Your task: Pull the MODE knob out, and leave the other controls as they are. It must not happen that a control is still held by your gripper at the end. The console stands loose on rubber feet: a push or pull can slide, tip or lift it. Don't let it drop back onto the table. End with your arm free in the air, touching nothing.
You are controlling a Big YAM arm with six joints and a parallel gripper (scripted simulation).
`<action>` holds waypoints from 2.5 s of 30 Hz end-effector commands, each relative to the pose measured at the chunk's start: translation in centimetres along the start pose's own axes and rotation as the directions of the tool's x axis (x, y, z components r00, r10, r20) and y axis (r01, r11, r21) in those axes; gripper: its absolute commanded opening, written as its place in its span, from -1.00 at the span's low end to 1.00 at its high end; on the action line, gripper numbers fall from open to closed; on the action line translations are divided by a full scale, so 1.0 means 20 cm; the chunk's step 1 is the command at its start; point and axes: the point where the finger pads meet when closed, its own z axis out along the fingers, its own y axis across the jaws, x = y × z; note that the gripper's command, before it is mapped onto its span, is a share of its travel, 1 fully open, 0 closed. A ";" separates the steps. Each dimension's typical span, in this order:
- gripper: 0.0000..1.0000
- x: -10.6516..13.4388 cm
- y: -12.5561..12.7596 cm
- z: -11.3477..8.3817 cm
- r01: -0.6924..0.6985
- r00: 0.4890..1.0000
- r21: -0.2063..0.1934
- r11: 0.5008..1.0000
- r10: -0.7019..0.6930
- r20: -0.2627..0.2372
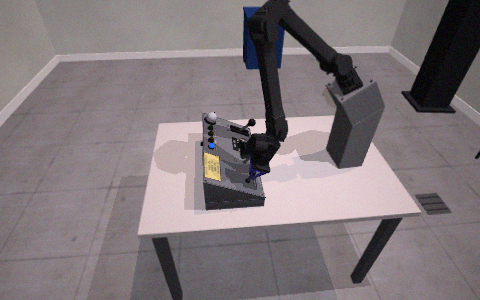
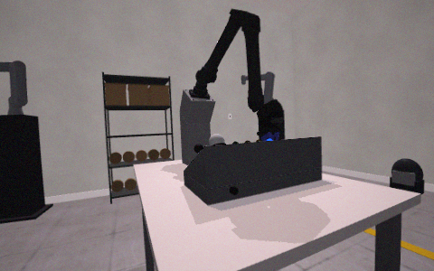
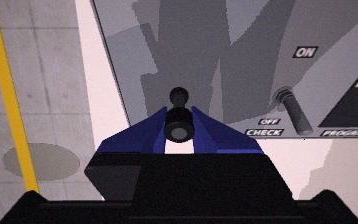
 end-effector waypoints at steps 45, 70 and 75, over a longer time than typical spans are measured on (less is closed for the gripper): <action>0.40 -0.04 0.04 -0.22 -0.011 1.000 -0.017 1.000 0.011 0.018; 1.00 0.02 -0.02 -0.65 -0.011 1.000 0.006 1.000 0.011 -0.003; 1.00 0.02 -0.02 -0.65 -0.008 1.000 0.006 1.000 0.008 -0.003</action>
